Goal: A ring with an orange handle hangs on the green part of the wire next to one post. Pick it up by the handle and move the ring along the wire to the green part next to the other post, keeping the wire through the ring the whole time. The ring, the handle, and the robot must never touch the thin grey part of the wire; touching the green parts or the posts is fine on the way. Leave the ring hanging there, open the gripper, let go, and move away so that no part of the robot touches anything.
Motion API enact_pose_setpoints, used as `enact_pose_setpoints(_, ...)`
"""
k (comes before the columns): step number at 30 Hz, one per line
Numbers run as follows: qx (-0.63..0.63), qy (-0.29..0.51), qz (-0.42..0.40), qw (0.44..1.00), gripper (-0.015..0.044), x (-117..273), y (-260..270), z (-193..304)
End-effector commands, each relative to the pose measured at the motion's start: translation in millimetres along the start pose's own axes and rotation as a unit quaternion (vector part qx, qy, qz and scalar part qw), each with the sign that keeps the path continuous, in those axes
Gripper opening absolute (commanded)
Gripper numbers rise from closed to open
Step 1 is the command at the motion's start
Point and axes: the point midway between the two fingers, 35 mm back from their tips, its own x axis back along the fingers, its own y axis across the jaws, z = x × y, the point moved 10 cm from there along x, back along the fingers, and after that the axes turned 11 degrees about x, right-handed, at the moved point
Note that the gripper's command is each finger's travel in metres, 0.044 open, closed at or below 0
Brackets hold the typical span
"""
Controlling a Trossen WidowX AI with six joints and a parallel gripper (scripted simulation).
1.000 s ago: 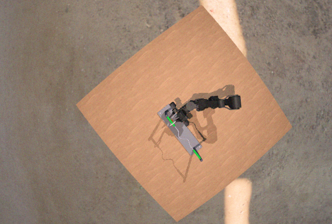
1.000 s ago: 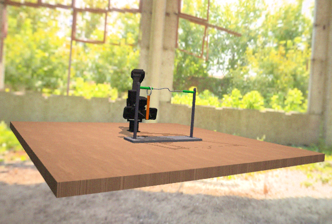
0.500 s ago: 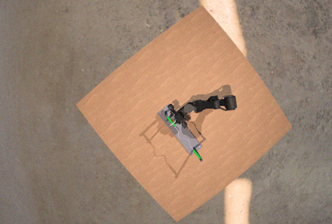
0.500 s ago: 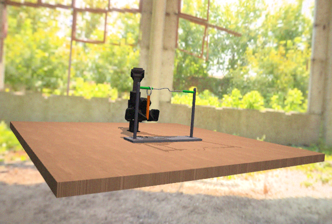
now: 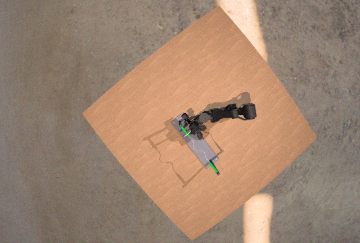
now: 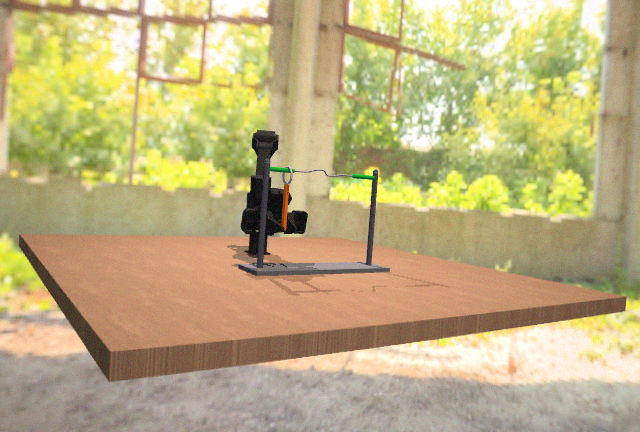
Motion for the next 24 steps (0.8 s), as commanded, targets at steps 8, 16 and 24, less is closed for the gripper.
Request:
enact_pose_setpoints(8,-0.001,-0.001,0.002,1.000,0.0160,-0.4,-0.4,-0.4)
enact_pose_setpoints(16,0.000,0.000,0.000,1.000,-0.0024,-0.1,-0.1,-0.1)
enact_pose_setpoints(24,0.000,0.000,0.000,1.000,-0.0150,-0.1,-0.1,-0.1)
